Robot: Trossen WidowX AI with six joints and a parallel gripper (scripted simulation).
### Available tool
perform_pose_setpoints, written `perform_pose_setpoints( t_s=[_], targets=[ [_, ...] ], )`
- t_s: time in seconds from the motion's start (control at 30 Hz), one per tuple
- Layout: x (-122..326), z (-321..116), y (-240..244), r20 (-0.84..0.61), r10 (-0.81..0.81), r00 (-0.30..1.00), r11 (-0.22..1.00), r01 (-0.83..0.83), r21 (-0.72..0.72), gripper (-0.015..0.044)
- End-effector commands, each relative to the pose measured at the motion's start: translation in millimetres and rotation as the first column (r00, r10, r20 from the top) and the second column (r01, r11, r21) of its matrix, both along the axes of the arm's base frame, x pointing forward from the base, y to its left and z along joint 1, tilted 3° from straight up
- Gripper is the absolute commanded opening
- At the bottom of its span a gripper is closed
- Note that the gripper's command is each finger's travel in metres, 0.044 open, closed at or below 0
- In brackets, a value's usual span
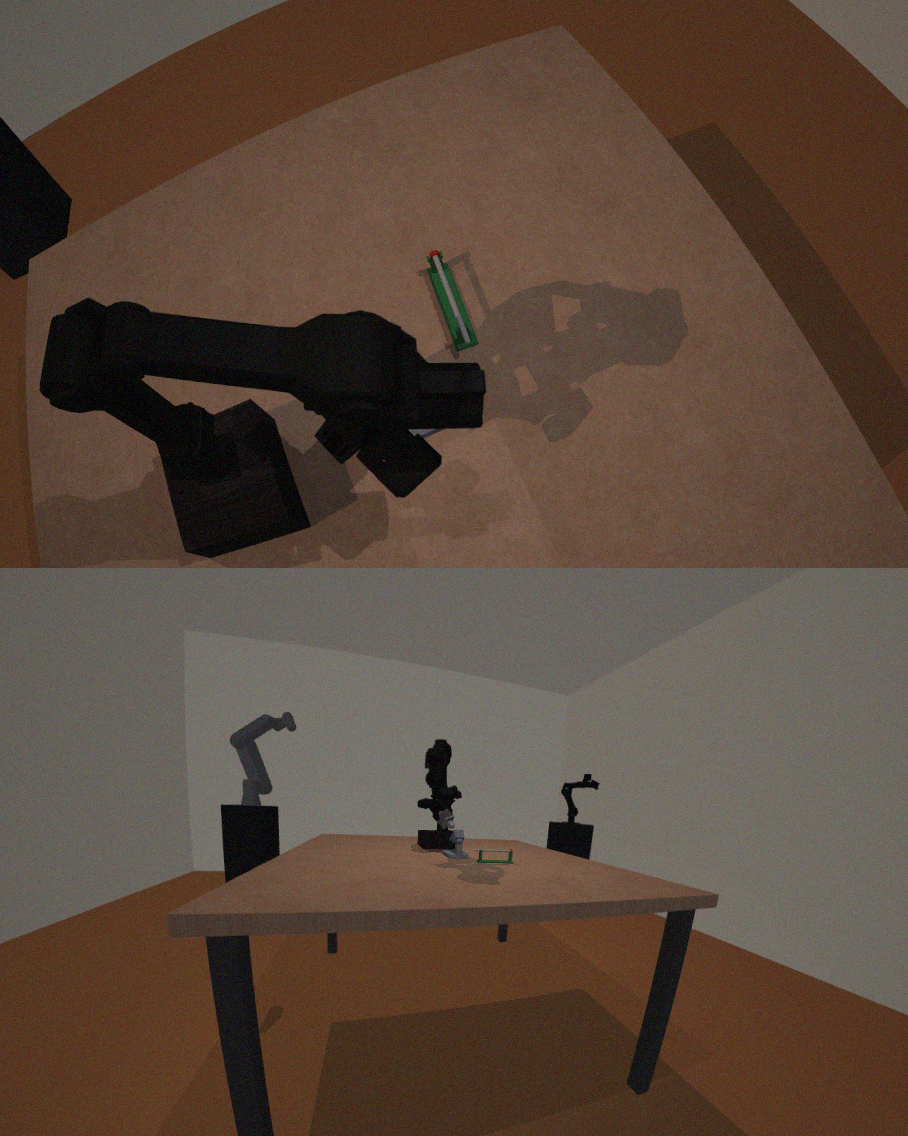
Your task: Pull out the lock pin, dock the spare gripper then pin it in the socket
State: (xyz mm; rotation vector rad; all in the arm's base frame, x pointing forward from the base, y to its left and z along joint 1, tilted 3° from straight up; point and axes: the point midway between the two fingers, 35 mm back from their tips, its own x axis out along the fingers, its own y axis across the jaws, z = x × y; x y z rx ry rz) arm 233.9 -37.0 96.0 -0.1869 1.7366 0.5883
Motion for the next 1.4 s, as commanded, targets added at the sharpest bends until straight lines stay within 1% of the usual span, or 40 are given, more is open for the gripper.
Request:
perform_pose_setpoints(
  t_s=[0.0, 0.4, 0.8, 1.0, 1.37],
  targets=[
    [-1, 6, 9, -0.019, -0.045, 0.999, 0.998, 0.044, -0.05, 0.0],
    [-8, 13, 32, -0.064, -0.173, 0.983, 0.967, 0.157, -0.203, 0.0],
    [-17, 22, 52, -0.045, -0.296, 0.954, 0.897, 0.262, -0.356, 0.0],
    [-17, 22, 53, -0.041, -0.304, 0.952, 0.892, 0.269, -0.364, 0.0],
    [-6, 9, 54, -0.026, -0.316, 0.948, 0.887, 0.286, -0.362, 0.0]
  ],
)
